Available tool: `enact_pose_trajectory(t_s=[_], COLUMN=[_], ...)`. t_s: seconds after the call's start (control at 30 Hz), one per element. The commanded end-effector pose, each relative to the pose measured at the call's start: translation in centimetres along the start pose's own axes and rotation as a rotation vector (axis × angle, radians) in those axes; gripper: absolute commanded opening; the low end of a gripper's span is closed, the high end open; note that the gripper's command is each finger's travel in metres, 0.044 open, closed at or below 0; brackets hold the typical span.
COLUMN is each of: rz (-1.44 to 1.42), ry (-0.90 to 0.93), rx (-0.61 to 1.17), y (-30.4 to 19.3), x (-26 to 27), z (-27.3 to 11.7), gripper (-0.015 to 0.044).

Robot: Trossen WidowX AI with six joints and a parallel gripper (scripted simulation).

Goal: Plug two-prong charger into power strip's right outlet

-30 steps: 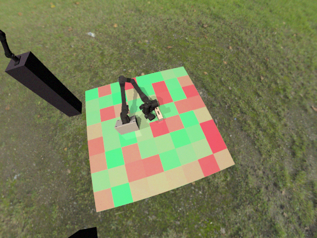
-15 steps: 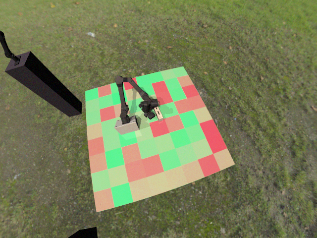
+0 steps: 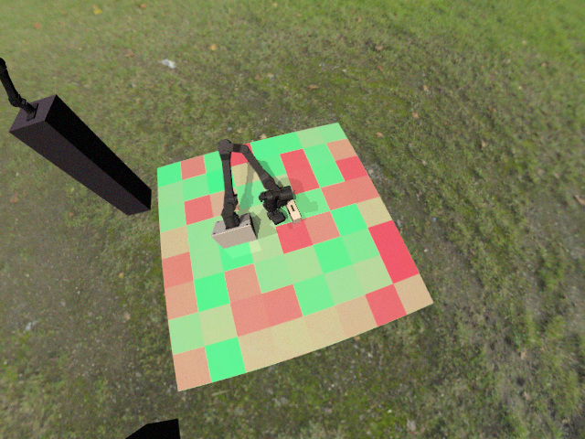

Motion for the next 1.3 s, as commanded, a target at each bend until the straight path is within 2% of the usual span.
enact_pose_trajectory(t_s=[0.0, 1.27], rz=[0.044, 0.145], ry=[0.009, 0.015], rx=[0.005, 0.003], y=[-0.2, 3.4], x=[-0.2, -1.4], z=[0.7, 1.9], gripper=[0.0000, 0.0000])
Point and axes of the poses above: the point midway between the two fingers, 35 mm back from their tips, its own z axis out along the fingers, its own x axis across the jaws, y = z × x, the point moved 7 cm from there along -z, back along the fingers, and after that the axes turned 1 degree about z, right-handed, at the moved point
